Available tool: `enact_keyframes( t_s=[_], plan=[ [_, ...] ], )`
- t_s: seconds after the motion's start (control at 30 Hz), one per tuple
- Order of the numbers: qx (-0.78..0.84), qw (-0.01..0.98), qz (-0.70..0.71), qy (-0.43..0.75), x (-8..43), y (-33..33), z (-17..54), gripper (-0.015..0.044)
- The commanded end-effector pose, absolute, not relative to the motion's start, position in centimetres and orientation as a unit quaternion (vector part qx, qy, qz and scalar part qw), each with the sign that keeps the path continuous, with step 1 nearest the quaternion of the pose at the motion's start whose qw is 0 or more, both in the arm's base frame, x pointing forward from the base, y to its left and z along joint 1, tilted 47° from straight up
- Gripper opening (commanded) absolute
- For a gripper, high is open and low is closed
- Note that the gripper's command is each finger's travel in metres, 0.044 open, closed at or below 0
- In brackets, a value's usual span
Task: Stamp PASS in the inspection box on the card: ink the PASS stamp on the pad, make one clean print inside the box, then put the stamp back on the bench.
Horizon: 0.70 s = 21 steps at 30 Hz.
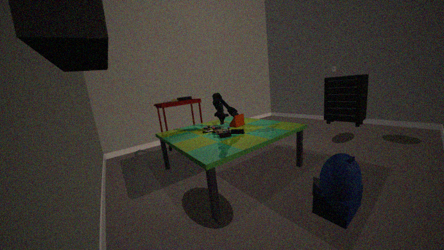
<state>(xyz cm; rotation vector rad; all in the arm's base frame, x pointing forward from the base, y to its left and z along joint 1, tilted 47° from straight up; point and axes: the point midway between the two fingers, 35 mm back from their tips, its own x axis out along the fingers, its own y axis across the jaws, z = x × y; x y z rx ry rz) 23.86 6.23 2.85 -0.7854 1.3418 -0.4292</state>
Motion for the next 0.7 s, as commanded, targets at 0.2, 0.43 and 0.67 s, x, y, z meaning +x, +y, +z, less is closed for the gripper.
enact_keyframes(
  t_s=[0.2, 0.43, 0.67],
  plan=[
    [-0.347, 0.694, -0.192, 0.601, 25.8, 9.1, 1.3, 0.0000],
    [-0.346, 0.694, -0.192, 0.601, 27.2, 11.4, -0.4, 0.0000],
    [-0.345, 0.695, -0.192, 0.601, 28.3, 13.6, -2.3, 0.0000]
  ],
)
